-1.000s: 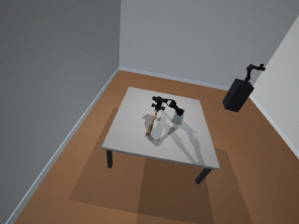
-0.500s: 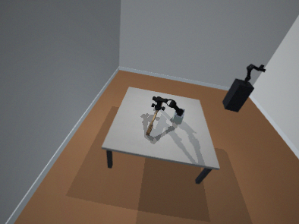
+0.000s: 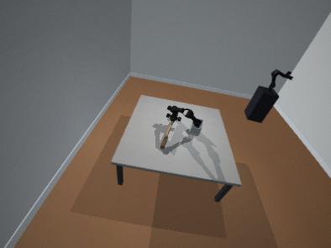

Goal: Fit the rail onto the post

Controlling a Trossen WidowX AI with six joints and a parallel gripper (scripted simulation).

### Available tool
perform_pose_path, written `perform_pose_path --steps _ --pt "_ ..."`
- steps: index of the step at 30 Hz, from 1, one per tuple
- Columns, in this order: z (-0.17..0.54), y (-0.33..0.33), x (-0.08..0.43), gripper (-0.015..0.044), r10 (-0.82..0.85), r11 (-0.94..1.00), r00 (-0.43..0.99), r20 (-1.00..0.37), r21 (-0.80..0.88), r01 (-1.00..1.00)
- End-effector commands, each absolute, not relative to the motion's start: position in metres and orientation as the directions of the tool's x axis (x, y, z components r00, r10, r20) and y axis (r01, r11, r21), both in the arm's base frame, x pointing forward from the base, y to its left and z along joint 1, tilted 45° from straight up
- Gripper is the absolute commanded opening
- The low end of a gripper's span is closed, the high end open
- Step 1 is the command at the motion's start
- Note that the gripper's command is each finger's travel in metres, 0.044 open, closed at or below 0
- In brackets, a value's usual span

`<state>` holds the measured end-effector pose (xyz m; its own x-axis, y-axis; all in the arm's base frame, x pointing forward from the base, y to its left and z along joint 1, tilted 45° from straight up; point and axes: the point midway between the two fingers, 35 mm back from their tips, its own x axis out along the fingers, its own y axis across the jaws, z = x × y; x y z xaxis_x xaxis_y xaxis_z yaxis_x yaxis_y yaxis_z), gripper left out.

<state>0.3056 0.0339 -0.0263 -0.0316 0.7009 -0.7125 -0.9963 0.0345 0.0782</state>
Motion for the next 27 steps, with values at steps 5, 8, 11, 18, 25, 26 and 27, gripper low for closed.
perform_pose_path --steps 5,8,11,18,25,26,27 --pt "-0.0272 0.0323 0.3058 0.0 0.703 0.038 -0.027 -0.711 0.076 -0.996" --pt "-0.0277 0.0315 0.3056 0.0 0.703 0.038 -0.027 -0.711 0.076 -0.996" --pt "-0.0281 0.0307 0.3056 0.0 0.703 0.038 -0.027 -0.711 0.076 -0.996" --pt "-0.029 0.0287 0.3056 0.0 0.702 0.038 -0.027 -0.711 0.076 -0.996" --pt "-0.0298 0.0266 0.3057 0.0 0.702 0.038 -0.027 -0.711 0.076 -0.996" --pt "-0.03 0.0263 0.3057 0.0 0.702 0.038 -0.027 -0.711 0.076 -0.996" --pt "-0.0302 0.0261 0.3057 0.0 0.702 0.038 -0.027 -0.711 0.076 -0.996"
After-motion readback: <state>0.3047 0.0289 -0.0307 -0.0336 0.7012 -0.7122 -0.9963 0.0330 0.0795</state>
